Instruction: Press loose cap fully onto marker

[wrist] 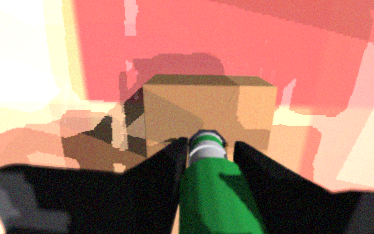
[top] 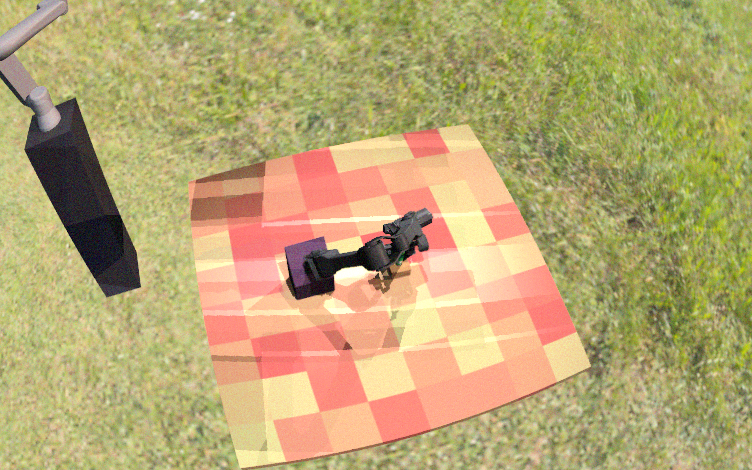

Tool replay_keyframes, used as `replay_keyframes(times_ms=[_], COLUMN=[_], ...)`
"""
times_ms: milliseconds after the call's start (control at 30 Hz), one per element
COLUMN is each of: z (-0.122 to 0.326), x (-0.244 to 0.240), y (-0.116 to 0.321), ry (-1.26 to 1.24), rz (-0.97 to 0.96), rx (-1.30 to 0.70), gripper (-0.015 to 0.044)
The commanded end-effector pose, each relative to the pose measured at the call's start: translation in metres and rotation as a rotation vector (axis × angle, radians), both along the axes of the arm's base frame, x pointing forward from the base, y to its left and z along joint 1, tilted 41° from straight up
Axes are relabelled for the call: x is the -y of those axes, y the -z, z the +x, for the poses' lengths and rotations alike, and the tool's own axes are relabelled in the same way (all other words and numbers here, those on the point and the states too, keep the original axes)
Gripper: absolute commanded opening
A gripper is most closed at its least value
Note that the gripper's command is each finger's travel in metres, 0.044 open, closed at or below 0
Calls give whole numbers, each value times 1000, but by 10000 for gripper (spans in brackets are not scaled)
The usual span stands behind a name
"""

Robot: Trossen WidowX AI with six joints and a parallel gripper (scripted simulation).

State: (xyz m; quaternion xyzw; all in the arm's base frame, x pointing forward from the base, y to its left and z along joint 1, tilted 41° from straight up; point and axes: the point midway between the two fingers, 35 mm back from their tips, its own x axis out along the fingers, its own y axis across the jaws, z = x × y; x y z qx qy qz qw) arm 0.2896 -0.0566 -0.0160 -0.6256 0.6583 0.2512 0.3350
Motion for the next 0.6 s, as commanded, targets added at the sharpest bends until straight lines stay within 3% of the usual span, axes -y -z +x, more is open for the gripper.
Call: replay_keyframes(times_ms=[0, 567], z=[-2, -4], x=[6, 12], y=[8, 17], ry=[-1, -1], rz=[-6, -7], rx=[-7, -8], gripper=[0, 0])
